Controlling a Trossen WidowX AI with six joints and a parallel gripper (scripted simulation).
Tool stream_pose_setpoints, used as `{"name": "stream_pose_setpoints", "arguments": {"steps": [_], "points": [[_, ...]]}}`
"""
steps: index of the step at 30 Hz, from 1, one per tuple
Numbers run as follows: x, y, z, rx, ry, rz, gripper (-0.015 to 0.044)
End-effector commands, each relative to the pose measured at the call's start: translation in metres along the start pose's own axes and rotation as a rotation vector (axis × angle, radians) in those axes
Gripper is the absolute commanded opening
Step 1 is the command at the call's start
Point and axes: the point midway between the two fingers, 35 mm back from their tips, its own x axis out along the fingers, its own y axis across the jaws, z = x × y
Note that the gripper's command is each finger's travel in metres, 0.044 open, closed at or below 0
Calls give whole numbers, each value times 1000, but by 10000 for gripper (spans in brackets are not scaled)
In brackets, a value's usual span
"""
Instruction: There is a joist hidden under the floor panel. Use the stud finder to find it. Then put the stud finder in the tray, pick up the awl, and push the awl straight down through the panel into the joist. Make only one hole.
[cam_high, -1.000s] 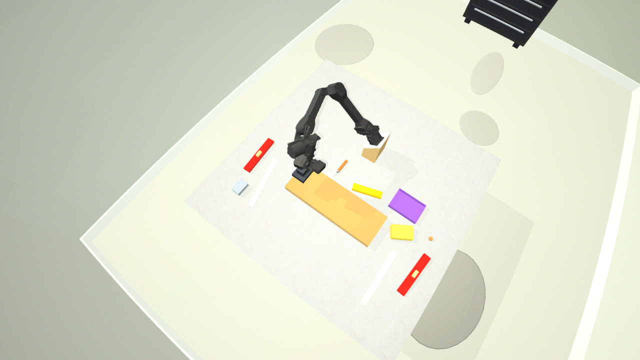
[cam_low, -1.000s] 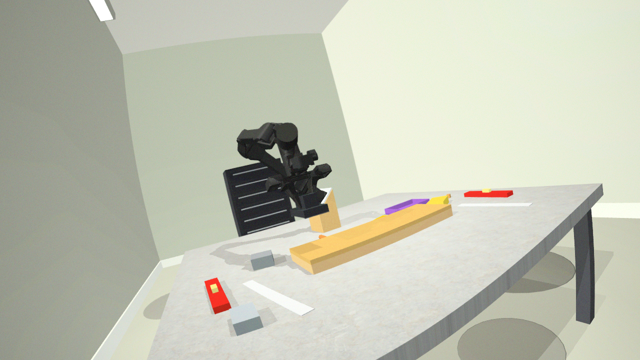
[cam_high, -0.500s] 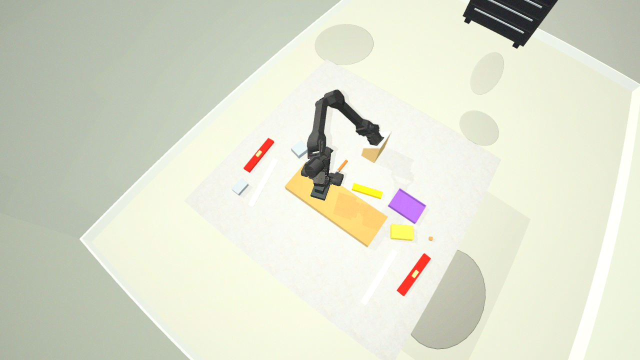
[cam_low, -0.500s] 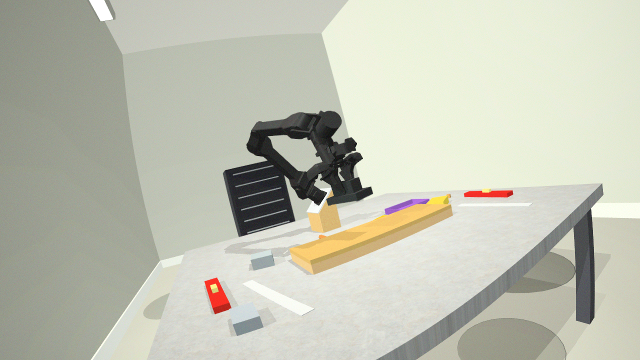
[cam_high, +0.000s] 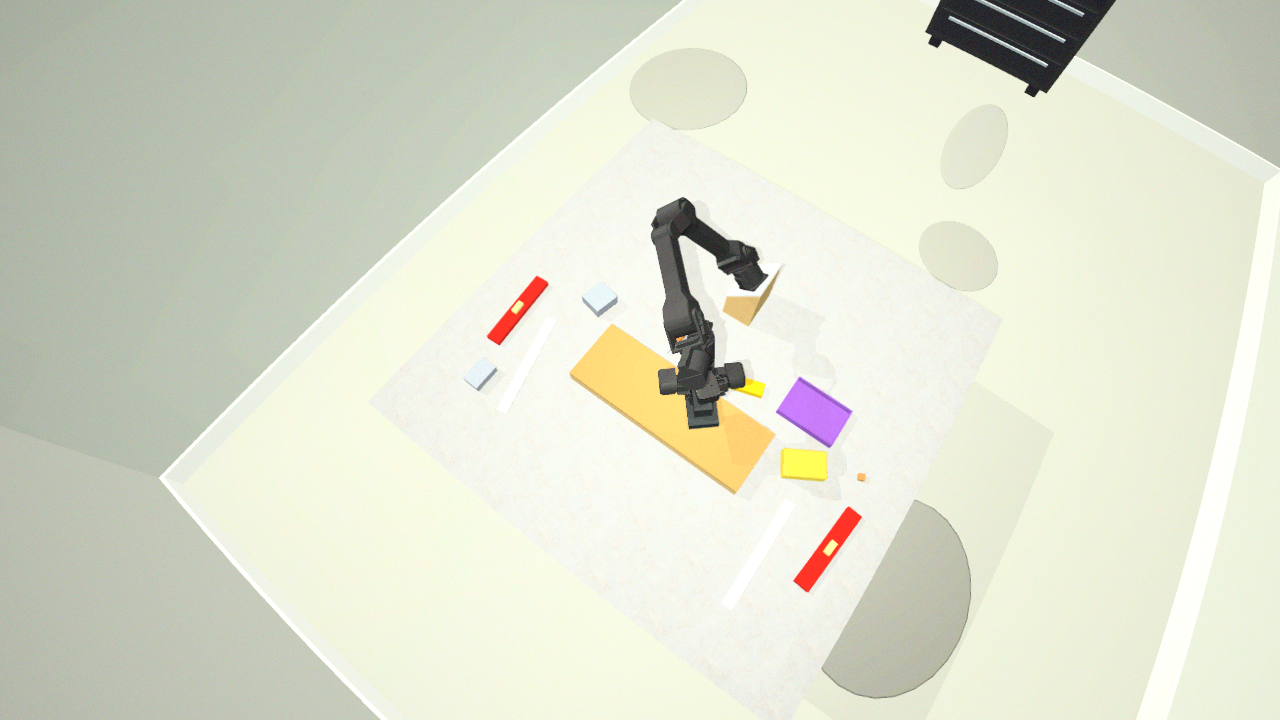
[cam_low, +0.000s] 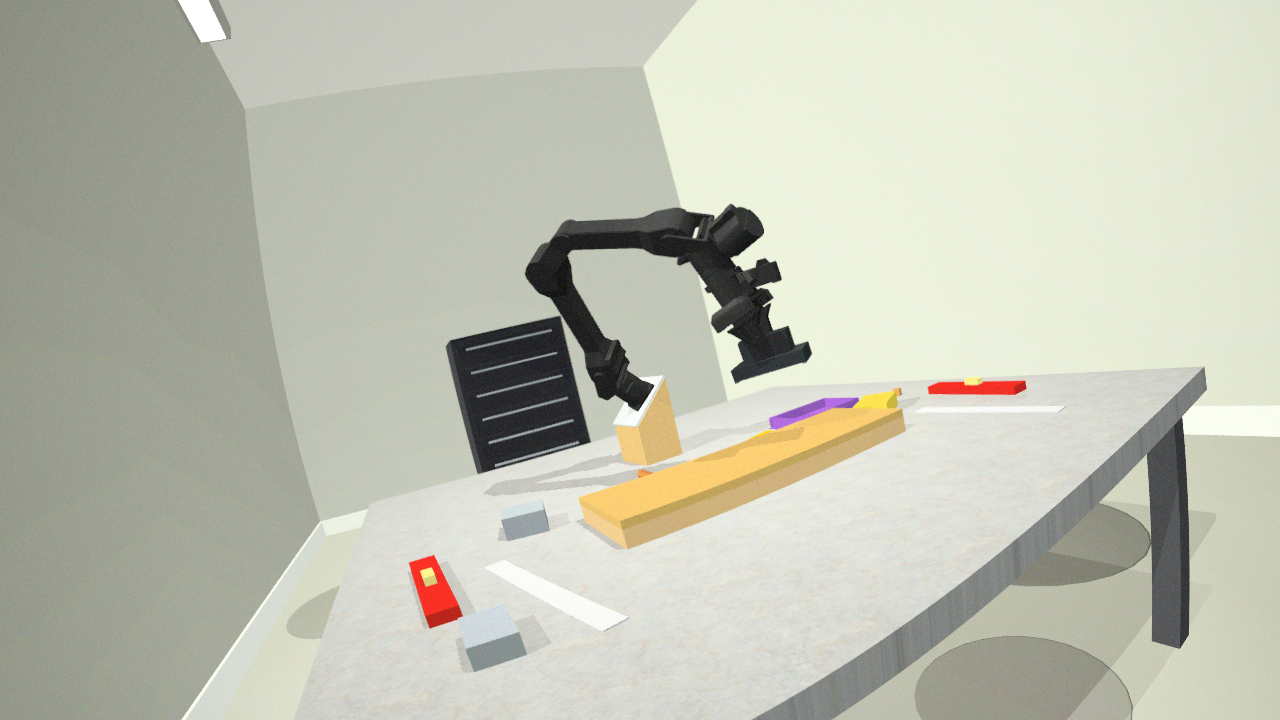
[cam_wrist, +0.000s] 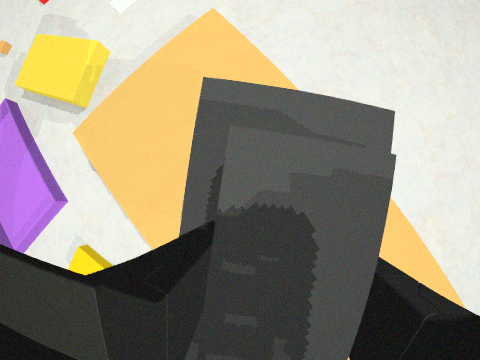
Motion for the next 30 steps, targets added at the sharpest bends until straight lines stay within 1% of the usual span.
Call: {"name": "stream_pose_setpoints", "arguments": {"steps": [1,8,15,22,30], "points": [[3,32,13,-82,-12,33,0],[15,99,26,-250,-5,90,0],[26,167,26,-415,12,138,0],[39,232,14,-578,38,178,0],[56,298,-14,-759,81,212,0]]}}
